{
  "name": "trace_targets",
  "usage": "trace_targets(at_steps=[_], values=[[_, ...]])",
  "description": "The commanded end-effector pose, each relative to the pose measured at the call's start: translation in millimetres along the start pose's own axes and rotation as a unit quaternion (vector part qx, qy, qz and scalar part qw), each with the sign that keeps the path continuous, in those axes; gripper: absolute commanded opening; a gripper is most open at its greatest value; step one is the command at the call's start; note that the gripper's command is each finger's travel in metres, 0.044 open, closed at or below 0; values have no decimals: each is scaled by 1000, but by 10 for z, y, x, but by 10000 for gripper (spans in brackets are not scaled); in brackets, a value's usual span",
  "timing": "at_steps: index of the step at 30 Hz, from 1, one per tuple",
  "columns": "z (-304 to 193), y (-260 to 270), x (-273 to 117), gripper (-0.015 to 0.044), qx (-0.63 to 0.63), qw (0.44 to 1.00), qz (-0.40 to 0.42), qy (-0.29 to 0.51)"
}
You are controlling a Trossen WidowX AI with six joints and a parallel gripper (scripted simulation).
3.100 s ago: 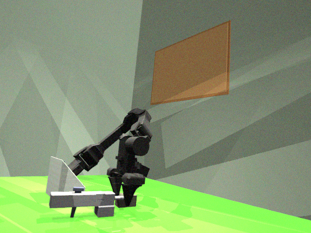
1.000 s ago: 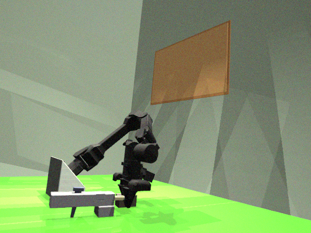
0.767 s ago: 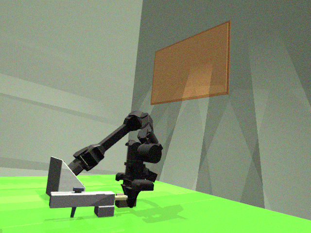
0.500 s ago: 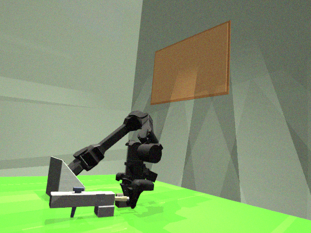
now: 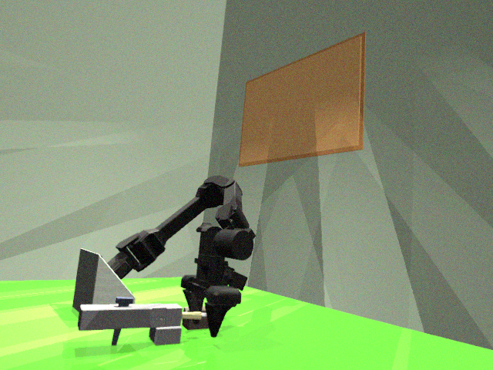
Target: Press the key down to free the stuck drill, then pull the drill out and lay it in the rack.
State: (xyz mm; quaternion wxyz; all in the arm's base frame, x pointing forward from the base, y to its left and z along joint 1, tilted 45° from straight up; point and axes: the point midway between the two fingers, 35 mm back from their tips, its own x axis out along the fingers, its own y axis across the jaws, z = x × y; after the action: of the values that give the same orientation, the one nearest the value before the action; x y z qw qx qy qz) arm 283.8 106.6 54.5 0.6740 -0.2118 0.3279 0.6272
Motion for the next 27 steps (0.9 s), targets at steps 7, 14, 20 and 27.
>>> trace_targets(at_steps=[7, 14, 20, 27], values=[[-59, 1, 27, 440, -3, 1000, 1, -1], [-67, -6, 28, 414, 0, 1000, -1, -2], [-67, -6, 28, 256, 0, 1000, -1, -2], [-67, -6, 28, 73, 0, 1000, -1, -2]])
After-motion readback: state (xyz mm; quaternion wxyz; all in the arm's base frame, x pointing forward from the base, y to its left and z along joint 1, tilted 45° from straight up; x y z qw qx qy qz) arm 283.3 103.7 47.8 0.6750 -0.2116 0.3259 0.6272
